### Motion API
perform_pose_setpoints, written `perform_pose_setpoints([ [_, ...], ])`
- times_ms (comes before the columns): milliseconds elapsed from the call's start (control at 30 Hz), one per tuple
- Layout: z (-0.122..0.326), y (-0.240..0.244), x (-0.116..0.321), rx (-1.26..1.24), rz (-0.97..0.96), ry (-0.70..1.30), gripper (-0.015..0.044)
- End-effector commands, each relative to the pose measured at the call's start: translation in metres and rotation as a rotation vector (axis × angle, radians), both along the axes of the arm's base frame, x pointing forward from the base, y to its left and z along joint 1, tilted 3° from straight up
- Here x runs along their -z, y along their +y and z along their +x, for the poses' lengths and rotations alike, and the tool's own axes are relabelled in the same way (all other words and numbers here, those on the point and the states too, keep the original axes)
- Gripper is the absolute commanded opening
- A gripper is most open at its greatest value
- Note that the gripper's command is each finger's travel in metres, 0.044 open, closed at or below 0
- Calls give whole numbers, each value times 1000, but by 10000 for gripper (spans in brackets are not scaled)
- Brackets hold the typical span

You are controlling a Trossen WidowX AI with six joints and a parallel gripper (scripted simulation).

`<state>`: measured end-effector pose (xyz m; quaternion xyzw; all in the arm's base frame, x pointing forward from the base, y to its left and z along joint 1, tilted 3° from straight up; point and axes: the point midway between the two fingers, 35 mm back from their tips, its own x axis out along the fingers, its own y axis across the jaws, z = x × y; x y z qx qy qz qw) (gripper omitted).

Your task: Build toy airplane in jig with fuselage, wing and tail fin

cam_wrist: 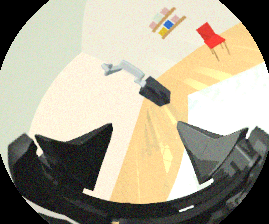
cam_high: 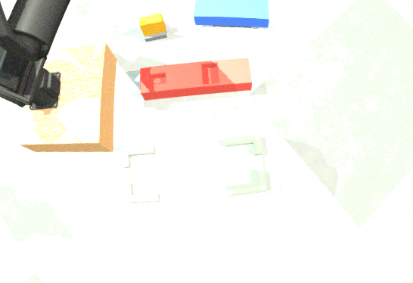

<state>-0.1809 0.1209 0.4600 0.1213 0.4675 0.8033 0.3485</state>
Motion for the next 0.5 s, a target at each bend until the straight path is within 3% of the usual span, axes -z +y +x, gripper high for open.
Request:
perform_pose_setpoints([
  [0, 0, 0, 0, 0, 0, 0, 426],
  [233, 9, 55, 34, 207, 3, -197, 440],
  [467, 52, 123, 81, 443, -74, -430, 440],
])
